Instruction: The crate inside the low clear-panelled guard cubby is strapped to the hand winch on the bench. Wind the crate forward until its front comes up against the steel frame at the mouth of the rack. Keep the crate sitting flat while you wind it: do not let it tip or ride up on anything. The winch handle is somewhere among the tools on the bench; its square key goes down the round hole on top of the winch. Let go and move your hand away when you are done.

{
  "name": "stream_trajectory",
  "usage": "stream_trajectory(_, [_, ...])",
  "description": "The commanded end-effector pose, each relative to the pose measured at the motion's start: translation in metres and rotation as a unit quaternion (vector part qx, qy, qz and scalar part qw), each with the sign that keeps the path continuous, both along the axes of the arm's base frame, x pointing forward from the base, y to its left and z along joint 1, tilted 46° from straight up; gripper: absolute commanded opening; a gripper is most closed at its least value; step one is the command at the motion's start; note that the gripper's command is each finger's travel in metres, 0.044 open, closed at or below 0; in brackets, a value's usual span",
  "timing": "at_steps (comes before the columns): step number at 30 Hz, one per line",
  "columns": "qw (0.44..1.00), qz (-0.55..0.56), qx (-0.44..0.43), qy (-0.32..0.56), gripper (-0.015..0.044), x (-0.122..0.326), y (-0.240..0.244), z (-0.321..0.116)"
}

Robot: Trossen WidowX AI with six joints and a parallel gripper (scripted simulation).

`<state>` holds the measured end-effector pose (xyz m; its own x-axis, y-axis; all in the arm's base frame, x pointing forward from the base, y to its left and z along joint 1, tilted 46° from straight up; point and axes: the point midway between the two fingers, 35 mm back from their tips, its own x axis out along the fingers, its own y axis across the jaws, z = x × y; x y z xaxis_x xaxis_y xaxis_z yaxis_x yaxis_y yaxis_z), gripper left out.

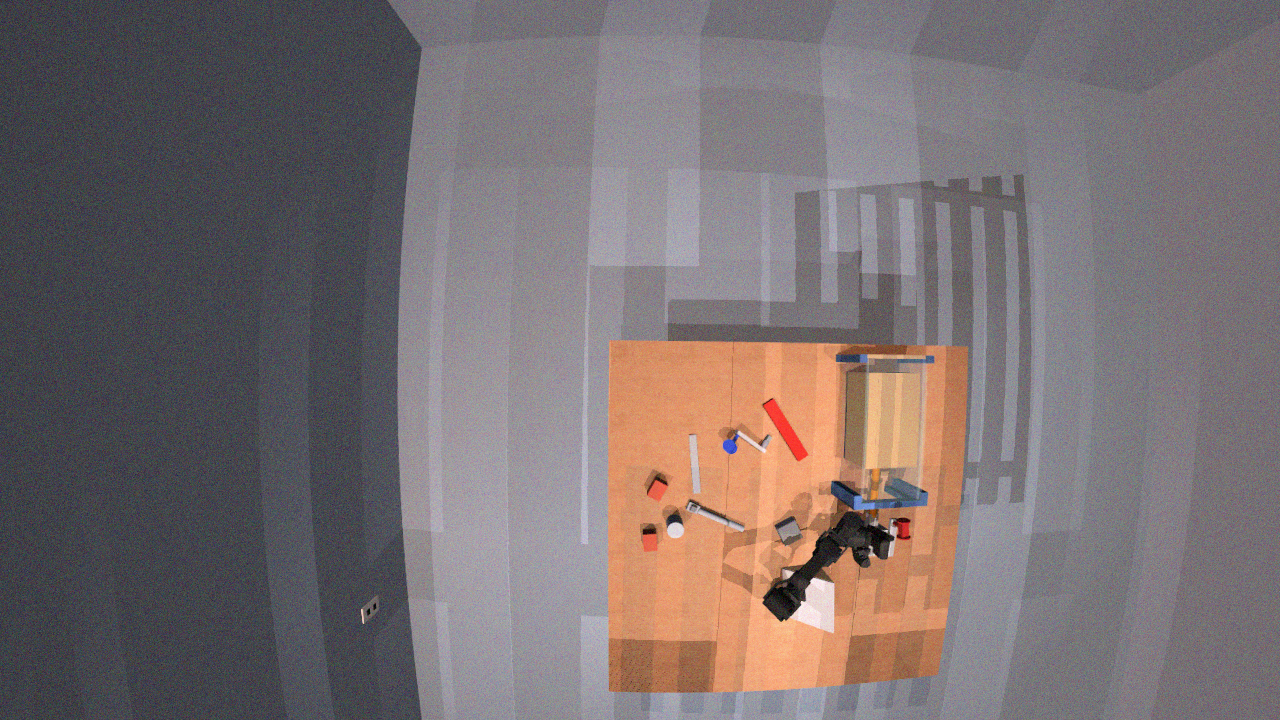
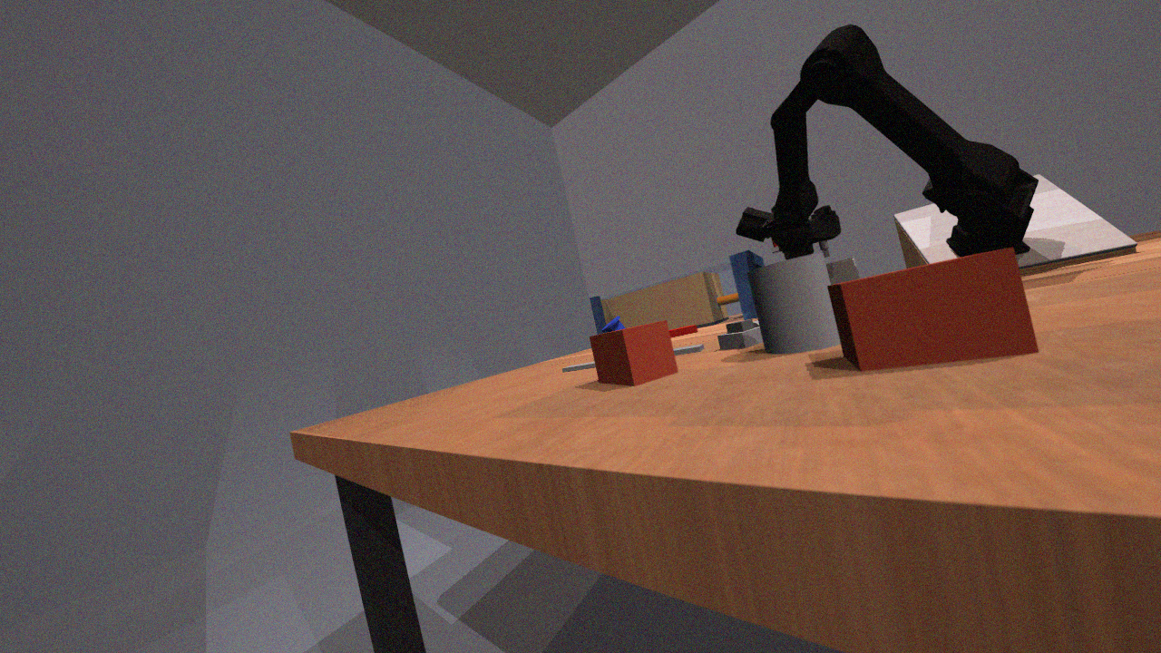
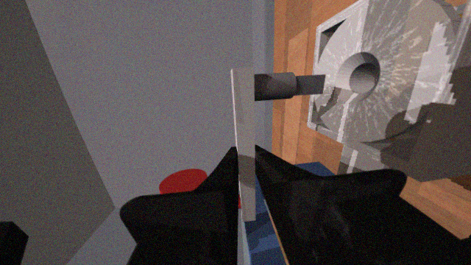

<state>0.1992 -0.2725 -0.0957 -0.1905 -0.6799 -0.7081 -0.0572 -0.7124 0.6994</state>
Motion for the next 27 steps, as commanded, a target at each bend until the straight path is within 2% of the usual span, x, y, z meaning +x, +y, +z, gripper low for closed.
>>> stream_trajectory(1, [1.0, -0.003, -0.004, 0.003, 0.0, -0.002, 0.003, -0.004])
stream_trajectory(27, [1.0, -0.002, -0.005, 0.001, 0.0, 0.0, 0.016, -0.003])
